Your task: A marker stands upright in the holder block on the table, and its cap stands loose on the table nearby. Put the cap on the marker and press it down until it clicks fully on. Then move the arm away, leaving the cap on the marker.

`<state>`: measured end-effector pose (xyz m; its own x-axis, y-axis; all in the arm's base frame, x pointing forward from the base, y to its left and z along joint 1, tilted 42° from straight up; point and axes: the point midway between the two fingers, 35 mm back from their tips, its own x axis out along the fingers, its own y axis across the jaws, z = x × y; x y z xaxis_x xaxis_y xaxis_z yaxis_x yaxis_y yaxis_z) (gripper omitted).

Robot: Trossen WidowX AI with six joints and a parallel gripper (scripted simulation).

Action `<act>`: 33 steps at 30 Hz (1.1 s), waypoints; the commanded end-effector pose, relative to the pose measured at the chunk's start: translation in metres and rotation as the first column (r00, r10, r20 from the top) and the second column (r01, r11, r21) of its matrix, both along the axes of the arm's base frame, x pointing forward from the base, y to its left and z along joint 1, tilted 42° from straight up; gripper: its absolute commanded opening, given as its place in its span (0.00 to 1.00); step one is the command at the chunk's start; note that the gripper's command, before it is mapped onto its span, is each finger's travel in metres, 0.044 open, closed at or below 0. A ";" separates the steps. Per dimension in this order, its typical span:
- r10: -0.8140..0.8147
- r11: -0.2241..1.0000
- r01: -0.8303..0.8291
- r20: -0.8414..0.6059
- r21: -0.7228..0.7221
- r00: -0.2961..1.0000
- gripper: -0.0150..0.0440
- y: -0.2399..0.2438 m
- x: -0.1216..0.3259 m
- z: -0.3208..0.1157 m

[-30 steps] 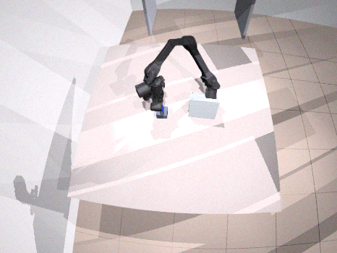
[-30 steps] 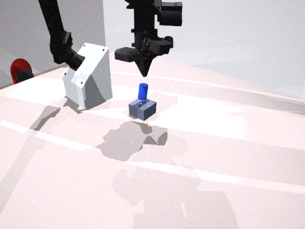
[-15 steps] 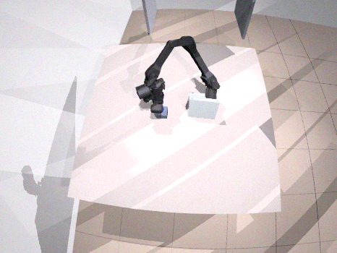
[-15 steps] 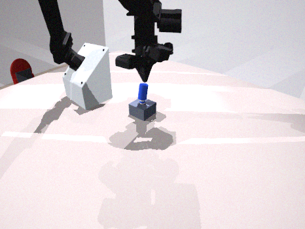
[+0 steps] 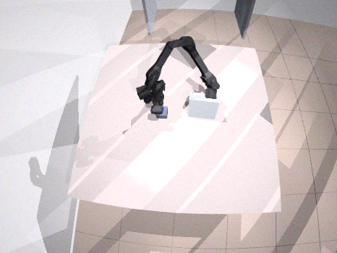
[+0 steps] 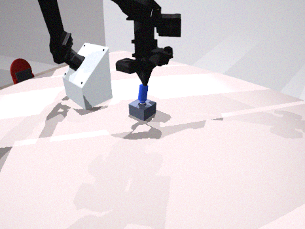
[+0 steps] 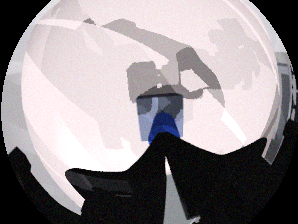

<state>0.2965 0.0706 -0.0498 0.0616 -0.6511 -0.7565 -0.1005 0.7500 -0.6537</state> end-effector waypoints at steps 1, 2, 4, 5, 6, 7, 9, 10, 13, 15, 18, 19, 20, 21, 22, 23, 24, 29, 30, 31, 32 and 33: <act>-0.007 1.000 0.007 -0.012 -0.010 1.000 0.25 -0.007 -0.002 -0.006; -0.007 1.000 0.007 -0.012 -0.010 1.000 0.25 -0.007 -0.002 -0.006; -0.007 1.000 0.007 -0.012 -0.010 1.000 0.25 -0.007 -0.002 -0.005; -0.007 1.000 0.007 -0.012 -0.010 1.000 0.25 -0.007 -0.002 -0.005; -0.007 1.000 0.007 -0.012 -0.010 1.000 0.25 -0.008 -0.003 -0.005; -0.003 1.000 0.003 0.001 0.001 1.000 0.25 -0.002 0.000 -0.002; -0.003 1.000 0.003 0.001 0.001 1.000 0.25 -0.002 0.000 -0.002; -0.003 1.000 0.003 0.001 0.001 1.000 0.25 -0.002 0.000 -0.002; -0.003 1.000 0.003 0.001 0.001 1.000 0.25 0.000 0.001 0.000; -0.003 1.000 0.003 0.001 0.003 1.000 0.25 0.016 0.002 0.016; -0.004 1.000 0.004 0.000 0.004 1.000 0.25 0.050 -0.002 0.055; -0.004 1.000 0.004 0.000 0.004 1.000 0.25 0.055 -0.003 0.063; -0.004 1.000 0.004 0.000 0.003 1.000 0.25 0.057 -0.004 0.065; -0.004 1.000 0.004 0.000 0.003 1.000 0.25 0.057 -0.004 0.065; -0.004 1.000 0.004 0.000 0.003 1.000 0.25 0.057 -0.004 0.065; -0.004 1.000 0.004 0.000 0.003 1.000 0.25 0.057 -0.004 0.065; -0.004 1.000 0.004 0.000 0.003 1.000 0.25 0.057 -0.004 0.065; -0.004 1.000 0.004 0.000 0.003 1.000 0.43 0.057 -0.004 0.065; -0.004 1.000 0.004 0.000 0.003 1.000 0.48 0.057 -0.004 0.065; -0.004 1.000 0.004 0.000 0.003 1.000 0.52 0.057 -0.004 0.065; -0.004 1.000 0.004 0.000 0.003 1.000 0.57 0.057 -0.004 0.065; -0.004 1.000 0.004 0.000 0.003 1.000 0.61 0.057 -0.004 0.065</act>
<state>0.2919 0.1256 0.0139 0.0587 -0.6532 -0.7549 -0.1025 0.7483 -0.6554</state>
